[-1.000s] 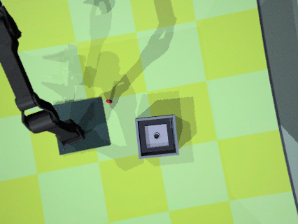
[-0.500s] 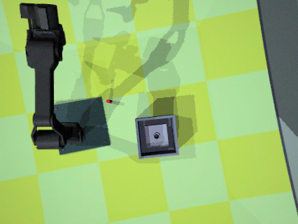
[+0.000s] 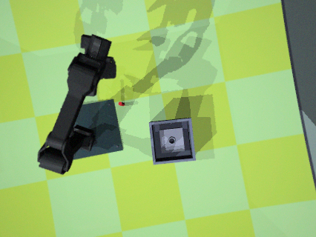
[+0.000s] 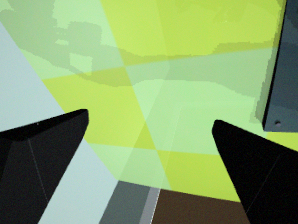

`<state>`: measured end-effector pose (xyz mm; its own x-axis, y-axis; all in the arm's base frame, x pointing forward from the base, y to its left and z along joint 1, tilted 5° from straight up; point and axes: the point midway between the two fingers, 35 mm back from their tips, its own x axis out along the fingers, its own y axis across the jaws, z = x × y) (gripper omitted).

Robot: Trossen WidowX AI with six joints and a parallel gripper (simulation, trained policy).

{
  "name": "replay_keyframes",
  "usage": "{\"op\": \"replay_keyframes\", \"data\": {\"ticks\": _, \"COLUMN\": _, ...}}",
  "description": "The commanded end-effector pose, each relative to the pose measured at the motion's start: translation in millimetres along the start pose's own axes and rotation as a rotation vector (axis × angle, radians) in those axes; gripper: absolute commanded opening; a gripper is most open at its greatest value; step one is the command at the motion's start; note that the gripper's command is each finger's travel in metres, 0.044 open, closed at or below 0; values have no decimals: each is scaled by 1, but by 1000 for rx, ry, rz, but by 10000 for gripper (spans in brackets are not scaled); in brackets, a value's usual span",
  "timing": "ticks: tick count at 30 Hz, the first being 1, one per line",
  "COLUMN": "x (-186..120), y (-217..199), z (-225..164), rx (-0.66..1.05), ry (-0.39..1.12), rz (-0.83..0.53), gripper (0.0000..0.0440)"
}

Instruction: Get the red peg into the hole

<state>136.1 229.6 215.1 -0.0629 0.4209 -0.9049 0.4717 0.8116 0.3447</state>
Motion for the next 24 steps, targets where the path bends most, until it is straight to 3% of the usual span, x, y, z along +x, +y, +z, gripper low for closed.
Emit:
{"op": "replay_keyframes", "data": {"ticks": 1, "x": 0, "y": -29, "z": 31, "rx": 63, "ry": -102, "rz": -57, "gripper": 435}}
{"op": "replay_keyframes", "data": {"ticks": 14, "x": 8, "y": -99, "z": 92, "rx": 304, "ry": -307, "rz": -178, "gripper": 440}}
{"op": "replay_keyframes", "data": {"ticks": 24, "x": 39, "y": -128, "z": 122, "rx": 415, "ry": -395, "rz": -190, "gripper": 440}}
